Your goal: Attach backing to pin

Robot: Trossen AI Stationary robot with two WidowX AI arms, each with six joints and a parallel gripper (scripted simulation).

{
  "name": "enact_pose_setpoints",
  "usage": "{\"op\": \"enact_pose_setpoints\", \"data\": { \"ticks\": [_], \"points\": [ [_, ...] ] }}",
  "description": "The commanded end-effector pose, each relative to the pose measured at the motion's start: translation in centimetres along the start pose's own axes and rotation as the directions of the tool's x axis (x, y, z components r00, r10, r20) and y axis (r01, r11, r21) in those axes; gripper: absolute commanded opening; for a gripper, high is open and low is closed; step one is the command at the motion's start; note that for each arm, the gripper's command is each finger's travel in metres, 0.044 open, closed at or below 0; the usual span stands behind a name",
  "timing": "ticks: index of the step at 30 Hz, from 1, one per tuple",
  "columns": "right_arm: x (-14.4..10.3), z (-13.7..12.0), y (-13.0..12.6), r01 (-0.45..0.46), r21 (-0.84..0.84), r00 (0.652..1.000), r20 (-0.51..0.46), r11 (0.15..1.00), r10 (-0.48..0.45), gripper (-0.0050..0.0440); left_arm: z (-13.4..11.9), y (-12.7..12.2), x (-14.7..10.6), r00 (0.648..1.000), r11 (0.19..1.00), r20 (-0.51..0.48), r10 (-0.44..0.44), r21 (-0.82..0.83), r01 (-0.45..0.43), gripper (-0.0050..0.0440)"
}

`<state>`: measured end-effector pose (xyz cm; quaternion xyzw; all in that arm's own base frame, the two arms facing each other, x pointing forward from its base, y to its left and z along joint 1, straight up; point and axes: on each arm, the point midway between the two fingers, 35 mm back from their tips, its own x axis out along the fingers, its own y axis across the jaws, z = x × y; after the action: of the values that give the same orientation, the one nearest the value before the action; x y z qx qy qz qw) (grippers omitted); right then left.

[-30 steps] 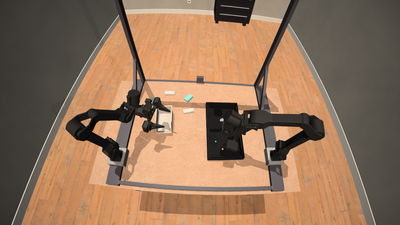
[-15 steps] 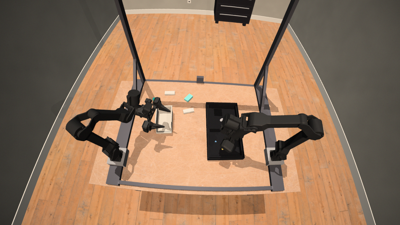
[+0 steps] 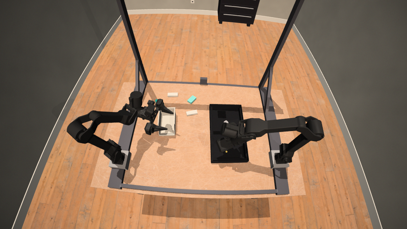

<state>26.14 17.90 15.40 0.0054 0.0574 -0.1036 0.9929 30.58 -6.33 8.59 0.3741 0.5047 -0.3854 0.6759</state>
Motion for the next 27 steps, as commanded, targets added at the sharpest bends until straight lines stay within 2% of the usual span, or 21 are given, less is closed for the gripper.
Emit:
{"op": "enact_pose_setpoints", "data": {
  "ticks": [1,5,11,19,21,24,27],
  "points": [
    [-0.1,0.5,0.1,-0.003,0.018,1.0,0.006,1.0,0.002,0.044,0.1,0.6,0.1,1.0,0.982,-0.007,-0.029,0.188,0.03,0.013],
    [-0.1,0.5,0.1,-0.003,0.018,1.0,0.006,1.0,0.002,0.044,-0.1,0.7,0.4,0.999,0.958,-0.023,-0.041,0.282,0.046,0.013],
    [-0.1,0.5,0.1,-0.003,0.018,1.0,0.006,1.0,0.002,0.044,-0.5,0.9,1.2,0.995,0.828,-0.071,-0.076,0.551,0.103,0.013],
    [-0.1,0.5,0.1,-0.003,0.018,1.0,0.006,1.0,0.002,0.044,-0.8,0.9,2.2,0.986,0.578,-0.135,-0.099,0.798,0.167,0.013],
    [-0.1,0.5,0.1,-0.003,0.018,1.0,0.006,1.0,0.002,0.044,-0.8,0.9,2.2,0.986,0.578,-0.135,-0.099,0.798,0.167,0.013],
    [-0.1,0.5,0.1,-0.003,0.018,1.0,0.006,1.0,0.002,0.044,-0.9,0.9,2.7,0.981,0.44,-0.165,-0.102,0.877,0.194,0.013],
    [-0.1,0.5,0.1,-0.003,0.018,1.0,0.006,1.0,0.002,0.044,-1.0,0.9,2.9,0.977,0.343,-0.185,-0.101,0.916,0.209,0.013]
  ]
}}
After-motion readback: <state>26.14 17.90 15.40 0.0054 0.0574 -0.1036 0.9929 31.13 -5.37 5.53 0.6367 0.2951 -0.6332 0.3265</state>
